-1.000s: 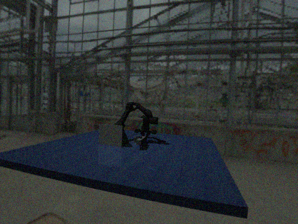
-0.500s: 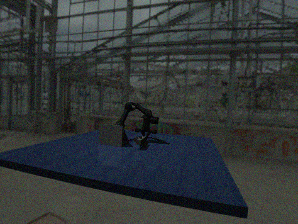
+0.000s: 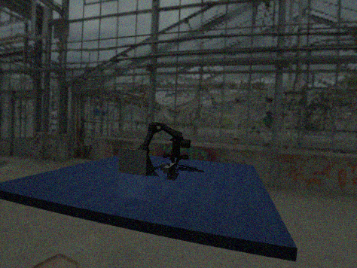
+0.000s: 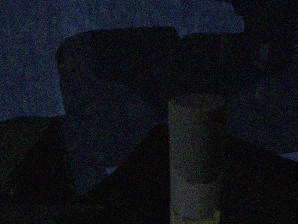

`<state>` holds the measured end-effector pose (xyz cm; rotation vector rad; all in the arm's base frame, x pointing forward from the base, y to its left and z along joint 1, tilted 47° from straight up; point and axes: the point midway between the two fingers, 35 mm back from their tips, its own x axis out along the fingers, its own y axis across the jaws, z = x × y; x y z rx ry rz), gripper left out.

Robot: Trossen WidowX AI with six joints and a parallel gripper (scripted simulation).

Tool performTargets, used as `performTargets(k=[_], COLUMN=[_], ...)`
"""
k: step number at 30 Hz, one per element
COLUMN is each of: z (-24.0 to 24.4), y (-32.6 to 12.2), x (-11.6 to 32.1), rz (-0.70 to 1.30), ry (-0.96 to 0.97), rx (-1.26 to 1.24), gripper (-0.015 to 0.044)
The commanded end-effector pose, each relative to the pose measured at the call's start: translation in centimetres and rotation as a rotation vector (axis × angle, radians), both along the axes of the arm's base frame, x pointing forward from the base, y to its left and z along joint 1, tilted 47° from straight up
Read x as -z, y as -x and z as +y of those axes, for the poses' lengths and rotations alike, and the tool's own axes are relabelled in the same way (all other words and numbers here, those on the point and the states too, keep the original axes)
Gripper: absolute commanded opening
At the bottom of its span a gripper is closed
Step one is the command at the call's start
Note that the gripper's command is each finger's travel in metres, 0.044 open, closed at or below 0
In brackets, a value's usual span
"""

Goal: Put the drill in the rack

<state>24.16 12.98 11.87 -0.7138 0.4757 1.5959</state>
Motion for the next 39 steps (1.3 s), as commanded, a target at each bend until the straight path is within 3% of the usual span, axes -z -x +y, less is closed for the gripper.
performTargets(k=[1, 39], z=[0.4, -0.7], y=[-0.1, 0.7], x=[-0.7, -1.4], rz=[-0.006, -0.006], ry=[-0.003, -0.002], rx=[0.004, 0.004], gripper=[0.0, 0.0])
